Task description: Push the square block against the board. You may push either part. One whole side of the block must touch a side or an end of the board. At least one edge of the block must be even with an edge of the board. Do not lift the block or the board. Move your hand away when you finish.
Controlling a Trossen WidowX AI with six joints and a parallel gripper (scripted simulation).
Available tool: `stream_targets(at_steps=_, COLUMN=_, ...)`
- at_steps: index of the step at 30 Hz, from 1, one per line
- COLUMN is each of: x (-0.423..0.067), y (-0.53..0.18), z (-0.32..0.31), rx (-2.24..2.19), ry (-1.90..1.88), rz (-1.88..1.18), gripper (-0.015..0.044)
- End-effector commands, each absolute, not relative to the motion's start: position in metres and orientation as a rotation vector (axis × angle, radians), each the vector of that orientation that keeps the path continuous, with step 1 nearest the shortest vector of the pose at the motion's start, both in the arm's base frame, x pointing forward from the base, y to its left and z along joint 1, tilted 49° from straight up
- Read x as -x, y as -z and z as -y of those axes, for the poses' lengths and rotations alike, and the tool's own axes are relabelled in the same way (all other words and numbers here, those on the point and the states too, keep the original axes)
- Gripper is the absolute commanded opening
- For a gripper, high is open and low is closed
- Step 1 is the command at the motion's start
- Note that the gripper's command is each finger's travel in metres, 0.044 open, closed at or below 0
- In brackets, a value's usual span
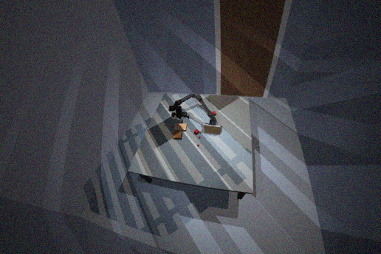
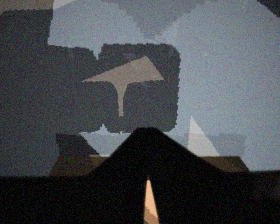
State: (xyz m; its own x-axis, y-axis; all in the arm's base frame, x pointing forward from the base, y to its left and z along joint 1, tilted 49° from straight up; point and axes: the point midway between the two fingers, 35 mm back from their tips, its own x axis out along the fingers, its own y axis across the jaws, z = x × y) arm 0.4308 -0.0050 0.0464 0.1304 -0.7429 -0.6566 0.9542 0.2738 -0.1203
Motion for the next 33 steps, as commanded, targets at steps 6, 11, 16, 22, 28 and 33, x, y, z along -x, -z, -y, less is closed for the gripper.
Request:
stream_targets(at_steps=6, x=-0.436, y=-0.027, z=-0.011, rx=-0.370, ry=1.280, rz=-0.701, gripper=0.0000)
stream_targets(at_steps=11, x=-0.444, y=0.006, z=0.028, rx=-0.384, ry=1.288, rz=-0.689, gripper=0.0000)
stream_targets(at_steps=16, x=-0.444, y=0.008, z=0.030, rx=-0.384, ry=1.288, rz=-0.688, gripper=0.0000)
stream_targets(at_steps=22, x=-0.443, y=0.010, z=0.029, rx=-0.385, ry=1.288, rz=-0.688, gripper=0.0000)
stream_targets(at_steps=28, x=-0.443, y=0.013, z=0.025, rx=-0.385, ry=1.288, rz=-0.689, gripper=0.0000)
stream_targets(at_steps=33, x=-0.442, y=0.016, z=0.023, rx=-0.385, ry=1.288, rz=-0.689, gripper=0.0000)
